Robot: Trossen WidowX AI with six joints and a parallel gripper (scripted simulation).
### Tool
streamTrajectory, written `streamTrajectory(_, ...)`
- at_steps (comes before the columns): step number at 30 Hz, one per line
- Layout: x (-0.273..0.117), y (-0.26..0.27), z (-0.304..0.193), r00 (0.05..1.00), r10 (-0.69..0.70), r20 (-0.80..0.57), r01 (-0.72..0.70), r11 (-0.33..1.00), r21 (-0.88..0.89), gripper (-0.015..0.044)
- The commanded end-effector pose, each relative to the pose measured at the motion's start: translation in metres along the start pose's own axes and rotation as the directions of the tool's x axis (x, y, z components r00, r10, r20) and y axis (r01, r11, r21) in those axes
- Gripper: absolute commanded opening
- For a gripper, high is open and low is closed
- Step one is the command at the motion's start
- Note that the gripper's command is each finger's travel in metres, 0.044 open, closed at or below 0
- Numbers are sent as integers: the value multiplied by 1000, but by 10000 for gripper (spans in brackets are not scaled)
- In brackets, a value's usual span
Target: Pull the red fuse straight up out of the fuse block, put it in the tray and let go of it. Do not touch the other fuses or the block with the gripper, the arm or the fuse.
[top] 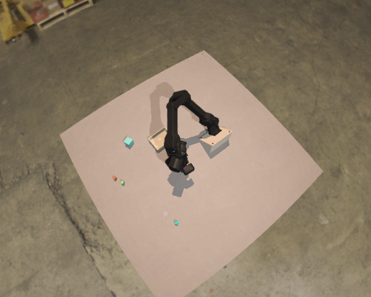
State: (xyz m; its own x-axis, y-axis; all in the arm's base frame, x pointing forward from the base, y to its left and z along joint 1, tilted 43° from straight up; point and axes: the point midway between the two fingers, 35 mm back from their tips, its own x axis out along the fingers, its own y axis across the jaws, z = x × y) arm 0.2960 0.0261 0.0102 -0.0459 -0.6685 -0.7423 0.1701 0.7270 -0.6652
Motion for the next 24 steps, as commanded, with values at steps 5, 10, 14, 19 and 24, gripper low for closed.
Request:
streamTrajectory(5, -4, 0, 0, 1000, 4, -4, -4, 1000, 5, 0)
streamTrajectory(10, -6, 0, 0, 1000, 3, -4, -3, 1000, 5, 0)
streamTrajectory(14, -8, 0, -1, 1000, 3, -4, -3, 1000, 4, 0)
streamTrajectory(19, -11, 0, -1, 1000, 3, -4, -3, 1000, 4, 0)
streamTrajectory(24, -13, 0, -1, 1000, 3, -4, -2, 1000, 4, 0)
